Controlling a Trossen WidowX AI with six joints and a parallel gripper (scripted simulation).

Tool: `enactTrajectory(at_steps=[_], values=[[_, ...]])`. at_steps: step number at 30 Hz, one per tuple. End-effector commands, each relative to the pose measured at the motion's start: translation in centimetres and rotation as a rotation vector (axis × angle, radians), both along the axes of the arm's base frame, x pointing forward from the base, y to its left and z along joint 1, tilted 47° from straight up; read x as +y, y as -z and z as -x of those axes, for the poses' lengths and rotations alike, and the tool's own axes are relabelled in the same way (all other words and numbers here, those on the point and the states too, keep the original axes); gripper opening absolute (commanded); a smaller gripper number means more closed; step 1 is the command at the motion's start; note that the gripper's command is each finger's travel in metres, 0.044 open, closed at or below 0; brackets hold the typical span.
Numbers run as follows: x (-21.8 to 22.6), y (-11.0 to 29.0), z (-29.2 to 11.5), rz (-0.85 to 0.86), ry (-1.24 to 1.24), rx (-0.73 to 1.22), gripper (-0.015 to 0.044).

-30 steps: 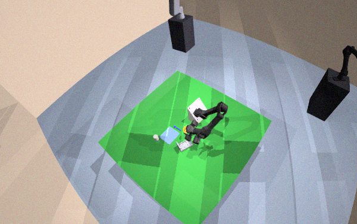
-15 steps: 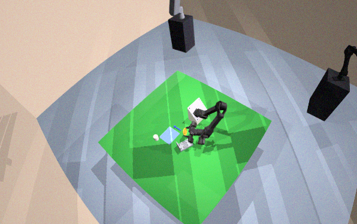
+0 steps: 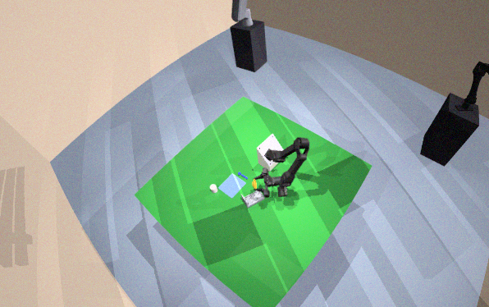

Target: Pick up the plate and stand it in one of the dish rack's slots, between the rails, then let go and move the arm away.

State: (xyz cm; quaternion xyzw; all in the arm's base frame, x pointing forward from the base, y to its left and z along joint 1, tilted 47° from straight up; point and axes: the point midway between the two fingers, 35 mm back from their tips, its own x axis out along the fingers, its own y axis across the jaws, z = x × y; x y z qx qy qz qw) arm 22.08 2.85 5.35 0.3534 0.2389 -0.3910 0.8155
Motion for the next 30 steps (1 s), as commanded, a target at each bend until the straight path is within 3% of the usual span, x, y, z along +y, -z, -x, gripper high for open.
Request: enactTrajectory(at_steps=[1, 23, 30], values=[[0.6, -0.6, -0.1, 0.028, -0.029, -0.098, 0.0], [3.5, -3.7, 1.3, 0.067, -0.137, -0.543, 0.0], [3.6, -3.8, 1.4, 0.066, -0.139, -0.557, 0.0]])
